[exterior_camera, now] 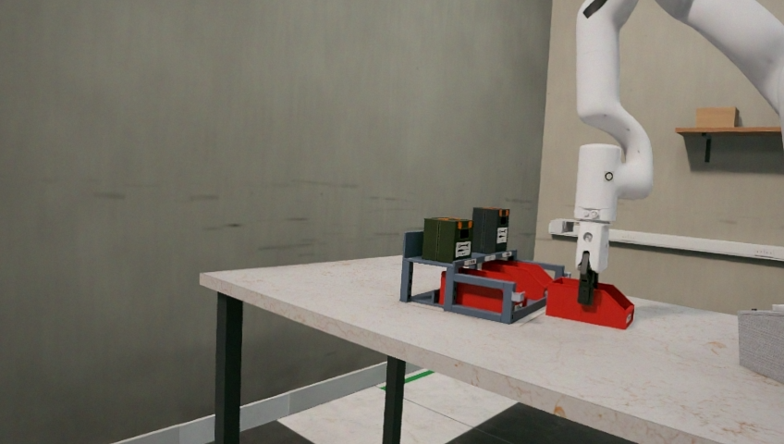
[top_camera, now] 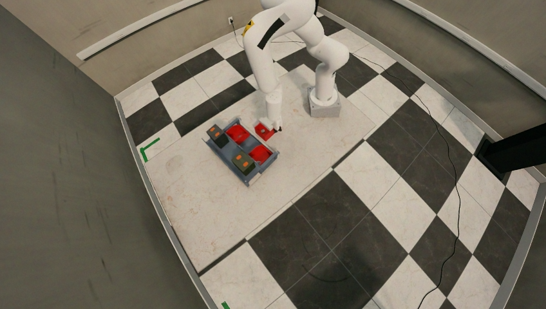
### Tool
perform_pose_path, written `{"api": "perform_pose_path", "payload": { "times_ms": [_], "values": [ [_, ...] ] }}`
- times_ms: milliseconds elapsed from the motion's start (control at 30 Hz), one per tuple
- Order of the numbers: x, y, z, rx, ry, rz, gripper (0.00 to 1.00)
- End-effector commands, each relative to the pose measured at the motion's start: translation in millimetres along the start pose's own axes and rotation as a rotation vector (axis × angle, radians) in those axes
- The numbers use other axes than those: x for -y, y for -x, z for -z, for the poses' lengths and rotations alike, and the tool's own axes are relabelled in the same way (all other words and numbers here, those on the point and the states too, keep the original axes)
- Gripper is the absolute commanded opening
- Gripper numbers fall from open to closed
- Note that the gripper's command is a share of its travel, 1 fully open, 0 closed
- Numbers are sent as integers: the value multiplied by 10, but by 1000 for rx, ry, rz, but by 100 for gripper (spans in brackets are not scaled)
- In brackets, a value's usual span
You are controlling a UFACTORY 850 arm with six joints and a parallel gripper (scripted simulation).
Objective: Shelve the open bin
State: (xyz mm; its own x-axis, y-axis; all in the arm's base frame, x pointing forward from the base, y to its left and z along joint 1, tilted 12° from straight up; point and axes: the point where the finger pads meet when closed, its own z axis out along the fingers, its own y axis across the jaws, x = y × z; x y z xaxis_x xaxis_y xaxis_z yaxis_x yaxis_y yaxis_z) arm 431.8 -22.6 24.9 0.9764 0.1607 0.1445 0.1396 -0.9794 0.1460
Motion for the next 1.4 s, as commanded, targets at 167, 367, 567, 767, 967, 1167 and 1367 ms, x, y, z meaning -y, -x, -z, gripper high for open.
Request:
{"api": "perform_pose_path", "payload": {
  "times_ms": [167,367,567,767,967,1167,1367],
  "values": [
    [-1,-6,3,-1,0,0,29],
    [-1,-6,243,-1,0,0,29],
    [-1,-6,403,-1,0,0,29],
    [-1,-6,403,-1,0,0,29],
    [-1,-5,839,-4,-1,0,29],
    [-1,-6,949,-1,0,0,29],
    [-1,-6,949,-1,0,0,29]
  ]
}}
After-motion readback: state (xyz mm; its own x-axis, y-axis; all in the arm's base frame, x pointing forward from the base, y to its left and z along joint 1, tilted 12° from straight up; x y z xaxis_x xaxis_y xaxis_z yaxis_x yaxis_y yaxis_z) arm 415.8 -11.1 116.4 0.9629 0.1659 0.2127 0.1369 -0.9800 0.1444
